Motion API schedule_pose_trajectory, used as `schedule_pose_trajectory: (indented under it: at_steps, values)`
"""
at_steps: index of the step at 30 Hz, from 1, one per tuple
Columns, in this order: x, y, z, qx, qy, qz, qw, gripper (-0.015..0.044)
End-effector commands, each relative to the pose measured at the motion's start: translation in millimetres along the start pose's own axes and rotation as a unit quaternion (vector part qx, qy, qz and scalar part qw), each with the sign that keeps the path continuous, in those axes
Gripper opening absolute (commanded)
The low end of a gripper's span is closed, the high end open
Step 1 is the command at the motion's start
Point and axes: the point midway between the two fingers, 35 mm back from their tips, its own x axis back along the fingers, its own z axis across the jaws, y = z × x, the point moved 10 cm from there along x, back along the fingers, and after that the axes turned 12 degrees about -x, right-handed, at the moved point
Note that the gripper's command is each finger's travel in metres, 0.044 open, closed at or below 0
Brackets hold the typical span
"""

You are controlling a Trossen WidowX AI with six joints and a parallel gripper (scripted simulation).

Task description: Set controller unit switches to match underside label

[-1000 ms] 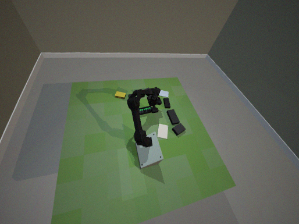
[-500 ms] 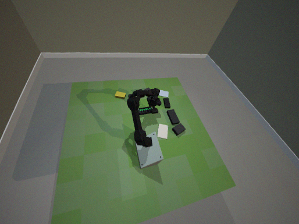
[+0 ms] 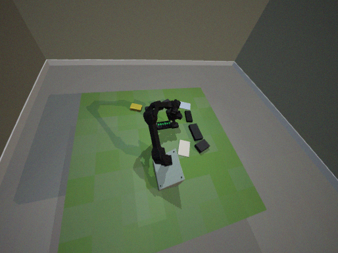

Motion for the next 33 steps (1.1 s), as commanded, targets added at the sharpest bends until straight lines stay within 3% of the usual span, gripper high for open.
schedule_pose_trajectory:
  at_steps: [1, 6, 13, 33]
  values:
    - [0.0, 0.0, 0.0, 0.000, 0.000, 0.000, 1.000, 0.0440]
    - [1.5, -1.9, -0.2, 0.000, 0.000, 0.000, 1.000, 0.0440]
    - [40.2, -58.4, -12.2, 0.000, 0.000, 0.000, 1.000, 0.0440]
    - [42.9, -58.3, -12.0, 0.000, 0.000, 0.000, 1.000, 0.0440]
